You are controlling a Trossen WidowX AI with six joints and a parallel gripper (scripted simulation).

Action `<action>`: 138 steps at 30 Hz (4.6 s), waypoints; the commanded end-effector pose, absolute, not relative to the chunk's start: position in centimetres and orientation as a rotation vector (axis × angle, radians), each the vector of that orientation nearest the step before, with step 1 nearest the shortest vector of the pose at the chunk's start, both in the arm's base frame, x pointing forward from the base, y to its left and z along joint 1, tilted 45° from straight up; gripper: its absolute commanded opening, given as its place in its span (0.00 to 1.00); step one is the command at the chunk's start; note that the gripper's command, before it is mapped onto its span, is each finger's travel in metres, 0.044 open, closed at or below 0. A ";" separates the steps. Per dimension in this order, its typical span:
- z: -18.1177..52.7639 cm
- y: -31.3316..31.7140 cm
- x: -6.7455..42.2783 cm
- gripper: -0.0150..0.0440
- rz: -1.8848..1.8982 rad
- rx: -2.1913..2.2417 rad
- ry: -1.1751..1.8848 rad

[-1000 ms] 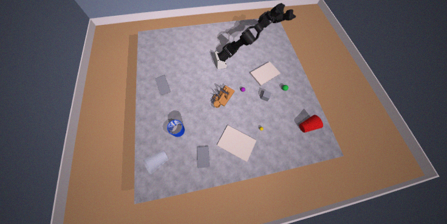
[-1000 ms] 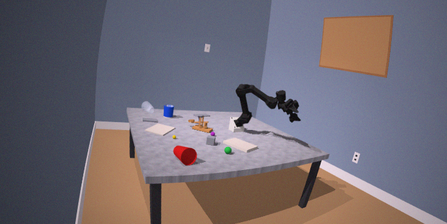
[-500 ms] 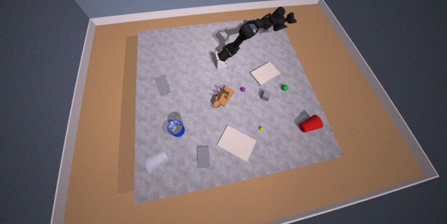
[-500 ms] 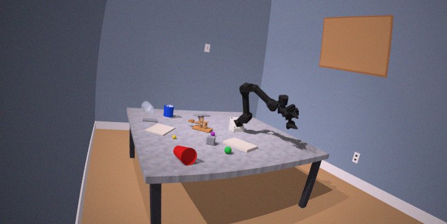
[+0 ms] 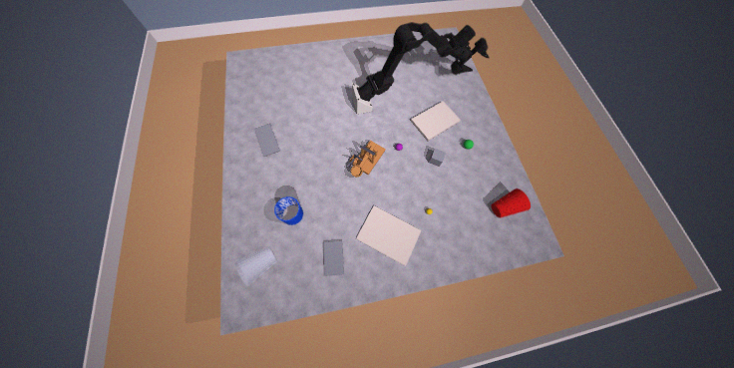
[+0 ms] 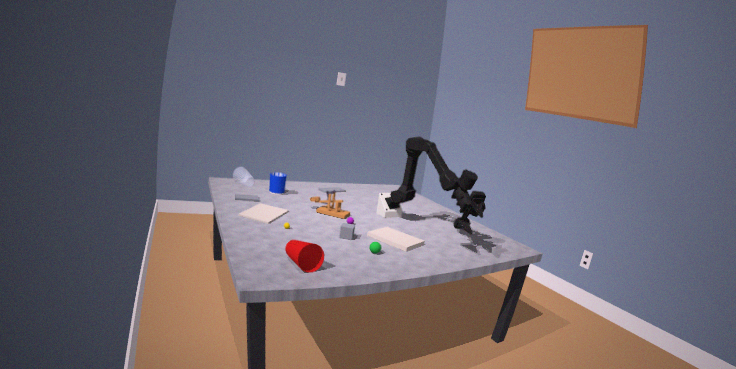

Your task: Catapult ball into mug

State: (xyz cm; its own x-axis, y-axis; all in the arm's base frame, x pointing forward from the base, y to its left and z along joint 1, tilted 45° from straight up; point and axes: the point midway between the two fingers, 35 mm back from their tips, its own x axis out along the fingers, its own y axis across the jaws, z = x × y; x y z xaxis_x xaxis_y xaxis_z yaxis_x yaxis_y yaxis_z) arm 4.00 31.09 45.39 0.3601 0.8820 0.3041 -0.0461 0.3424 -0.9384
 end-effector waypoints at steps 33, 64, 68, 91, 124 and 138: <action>30.8 24.9 31.4 1.00 0.686 -2.008 -0.390; 13.3 1.3 37.4 1.00 1.337 -2.001 0.296; 11.1 -1.6 36.2 1.00 1.452 -1.905 0.323; 5.9 -12.5 26.3 1.00 1.582 -1.196 0.134; 0.4 -7.6 27.0 1.00 1.569 -1.178 0.123; -1.1 -5.9 27.2 1.00 1.569 -1.177 0.120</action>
